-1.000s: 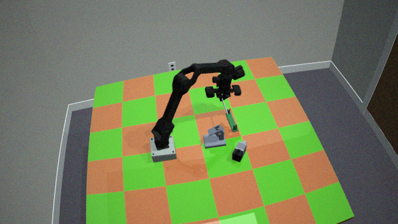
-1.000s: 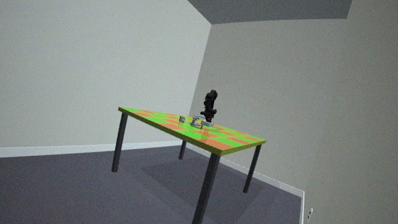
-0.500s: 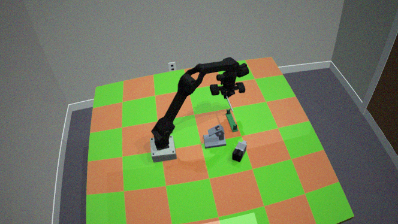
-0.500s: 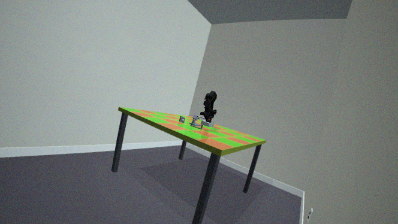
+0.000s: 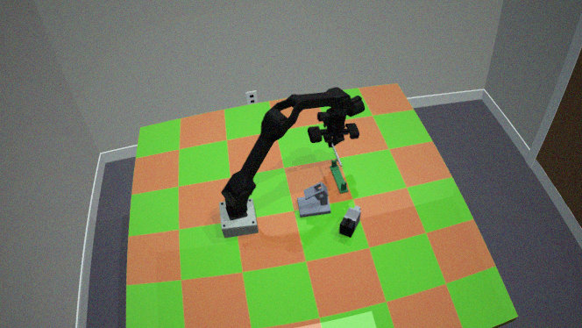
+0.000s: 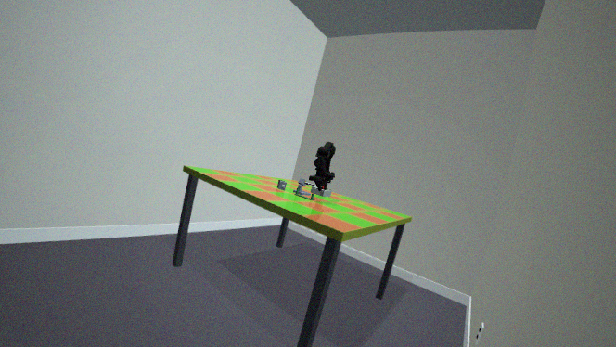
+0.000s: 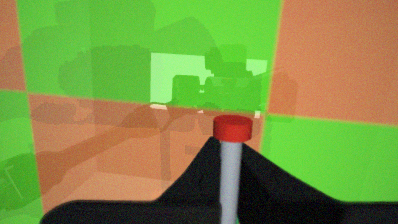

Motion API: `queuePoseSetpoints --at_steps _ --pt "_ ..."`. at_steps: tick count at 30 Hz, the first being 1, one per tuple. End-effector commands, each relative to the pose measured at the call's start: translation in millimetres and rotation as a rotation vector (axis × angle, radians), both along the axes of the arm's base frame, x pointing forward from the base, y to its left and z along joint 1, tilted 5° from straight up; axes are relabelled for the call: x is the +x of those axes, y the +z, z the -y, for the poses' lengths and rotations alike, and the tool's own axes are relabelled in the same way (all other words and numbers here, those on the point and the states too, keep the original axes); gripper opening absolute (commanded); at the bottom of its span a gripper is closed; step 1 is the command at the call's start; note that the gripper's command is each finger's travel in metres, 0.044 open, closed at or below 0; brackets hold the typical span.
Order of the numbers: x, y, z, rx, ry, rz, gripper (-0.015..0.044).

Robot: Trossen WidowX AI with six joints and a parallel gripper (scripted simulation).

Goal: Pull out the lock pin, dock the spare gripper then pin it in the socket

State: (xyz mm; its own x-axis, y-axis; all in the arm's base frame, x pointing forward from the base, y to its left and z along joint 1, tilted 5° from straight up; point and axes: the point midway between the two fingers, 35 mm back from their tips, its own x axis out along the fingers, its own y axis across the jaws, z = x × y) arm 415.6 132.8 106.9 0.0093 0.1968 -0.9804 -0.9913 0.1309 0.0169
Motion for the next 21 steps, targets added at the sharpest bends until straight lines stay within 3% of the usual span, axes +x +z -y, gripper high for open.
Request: queuePoseSetpoints --at_steps 1,21 --pt "0 -7 0 -0.001 0.005 0.000 0.0000" --pt "4 -38 -1 0.000 0.006 0.004 0.0000"
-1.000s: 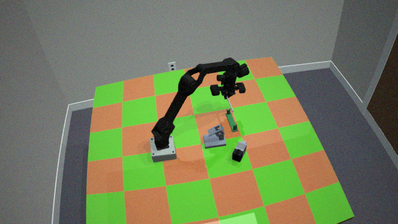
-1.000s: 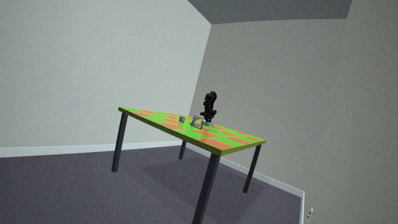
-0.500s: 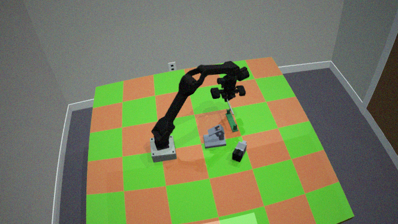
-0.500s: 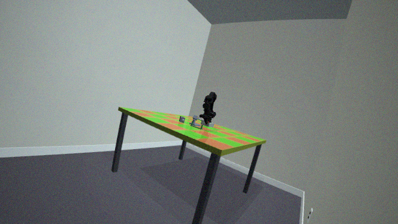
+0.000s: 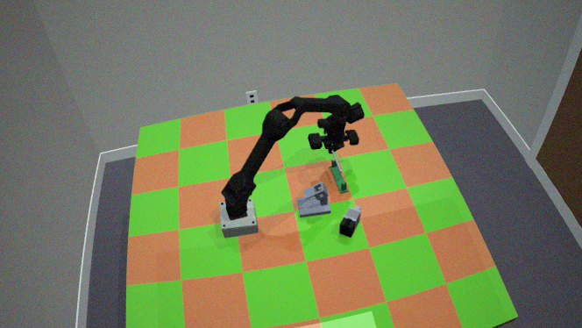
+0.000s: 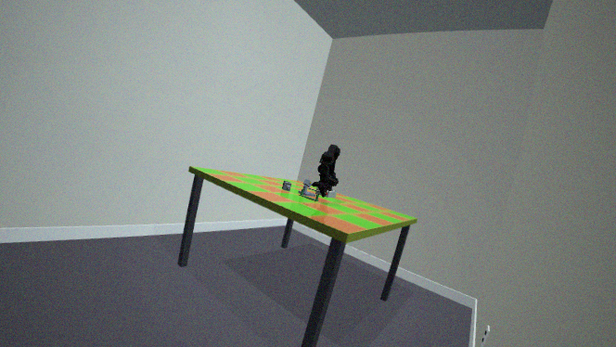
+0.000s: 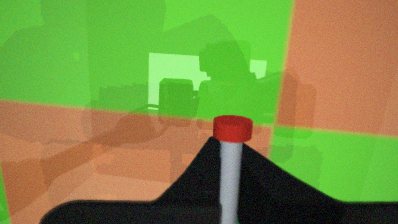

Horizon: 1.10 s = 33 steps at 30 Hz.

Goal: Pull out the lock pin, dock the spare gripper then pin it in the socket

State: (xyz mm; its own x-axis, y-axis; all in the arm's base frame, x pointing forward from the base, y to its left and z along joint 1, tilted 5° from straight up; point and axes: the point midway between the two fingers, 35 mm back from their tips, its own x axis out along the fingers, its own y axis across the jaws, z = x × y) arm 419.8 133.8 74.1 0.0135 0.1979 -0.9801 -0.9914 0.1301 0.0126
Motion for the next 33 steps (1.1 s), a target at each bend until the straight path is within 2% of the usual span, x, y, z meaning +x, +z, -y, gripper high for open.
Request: queuePoseSetpoints --at_steps 1,22,29,30,33 --pt "0 -7 0 -0.001 0.005 -0.001 0.0000" --pt "1 -18 0 0.000 0.006 0.001 0.0000" --pt "1 -18 0 0.000 0.000 -0.002 0.0184" --pt "1 -18 0 0.000 0.000 -0.002 0.0200" --pt "1 -18 0 0.000 0.000 -0.002 0.0200"
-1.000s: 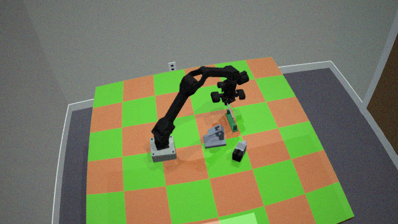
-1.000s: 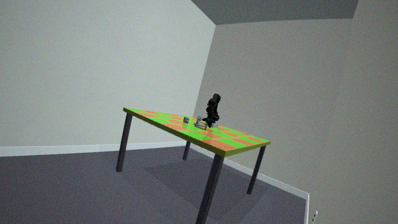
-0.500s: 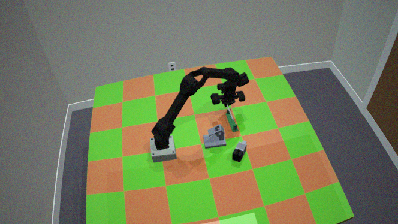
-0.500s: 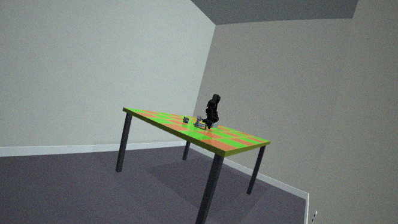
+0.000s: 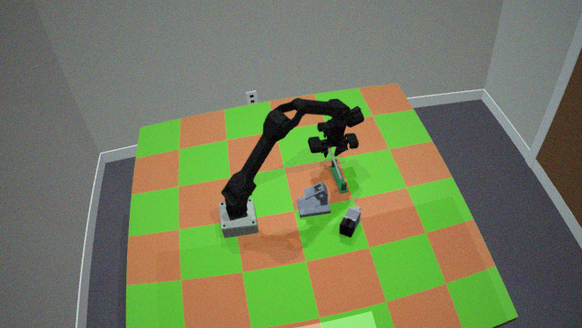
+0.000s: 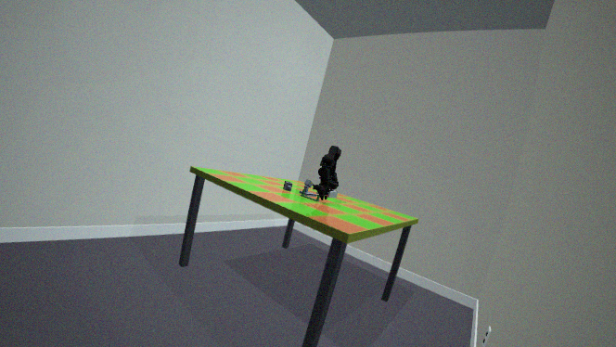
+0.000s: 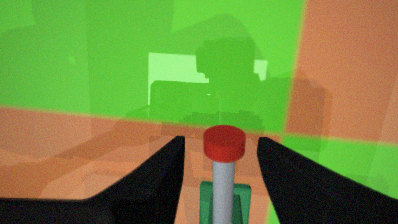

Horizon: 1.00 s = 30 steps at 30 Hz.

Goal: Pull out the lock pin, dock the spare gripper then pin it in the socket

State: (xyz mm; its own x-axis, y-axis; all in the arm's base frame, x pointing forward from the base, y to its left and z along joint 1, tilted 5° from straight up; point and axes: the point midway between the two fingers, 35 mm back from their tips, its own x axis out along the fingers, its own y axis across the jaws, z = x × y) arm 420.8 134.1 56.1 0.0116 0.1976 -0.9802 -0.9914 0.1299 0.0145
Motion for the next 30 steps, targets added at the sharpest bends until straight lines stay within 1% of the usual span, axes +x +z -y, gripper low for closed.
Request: queuePoseSetpoints --at_steps 1,5,30 --pt "0 0 0 0.000 0.000 0.000 0.0200" --pt "-2 12 0 0.000 0.000 0.000 0.0200" --pt "-21 50 5 -0.021 0.000 -0.086 0.0200"
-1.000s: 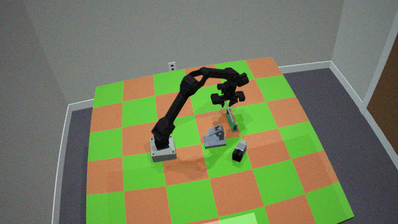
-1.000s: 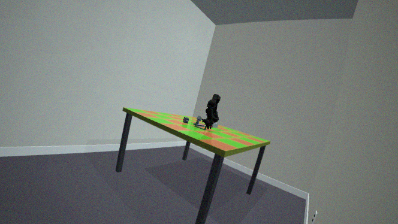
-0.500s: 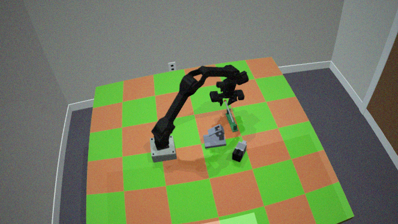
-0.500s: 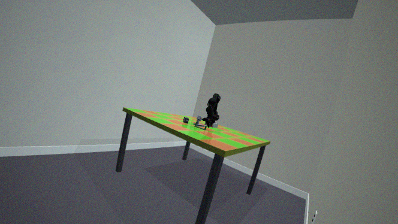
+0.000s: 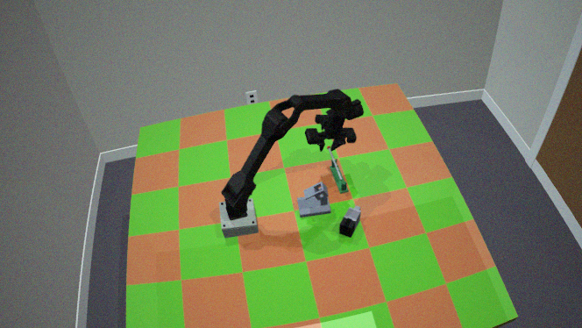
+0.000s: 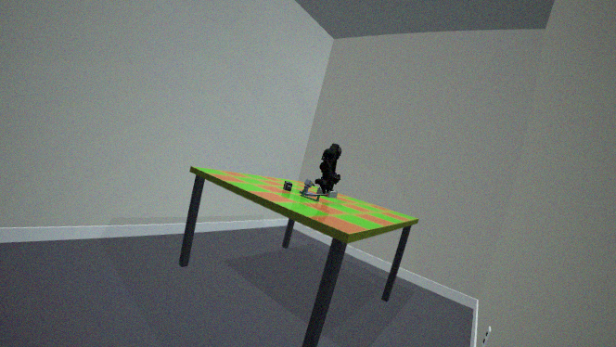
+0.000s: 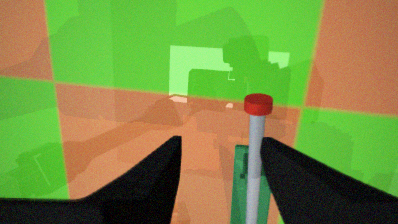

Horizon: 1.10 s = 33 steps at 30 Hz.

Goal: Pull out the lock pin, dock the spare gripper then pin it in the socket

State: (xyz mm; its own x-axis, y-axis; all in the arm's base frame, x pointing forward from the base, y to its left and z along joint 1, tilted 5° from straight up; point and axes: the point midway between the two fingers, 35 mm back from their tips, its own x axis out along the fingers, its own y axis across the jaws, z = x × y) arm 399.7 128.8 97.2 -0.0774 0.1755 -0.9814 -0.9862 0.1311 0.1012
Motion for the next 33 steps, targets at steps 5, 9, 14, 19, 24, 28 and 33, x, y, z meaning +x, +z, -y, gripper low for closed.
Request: queuePoseSetpoints --at_steps 5,9,14,19,24,28,33 --pt "-4 18 1 -0.002 0.000 -0.009 0.0200" --pt "-6 26 2 -0.005 0.000 -0.020 0.0200" --pt "-7 20 2 -0.007 0.000 -0.026 0.0305" --pt "-3 44 28 0.040 0.020 0.076 0.0226" --pt "-4 77 66 0.079 0.051 0.232 0.0180" --pt "-4 77 66 0.079 0.051 0.232 0.0180" --pt "-1 63 65 0.080 0.051 0.232 0.0180"
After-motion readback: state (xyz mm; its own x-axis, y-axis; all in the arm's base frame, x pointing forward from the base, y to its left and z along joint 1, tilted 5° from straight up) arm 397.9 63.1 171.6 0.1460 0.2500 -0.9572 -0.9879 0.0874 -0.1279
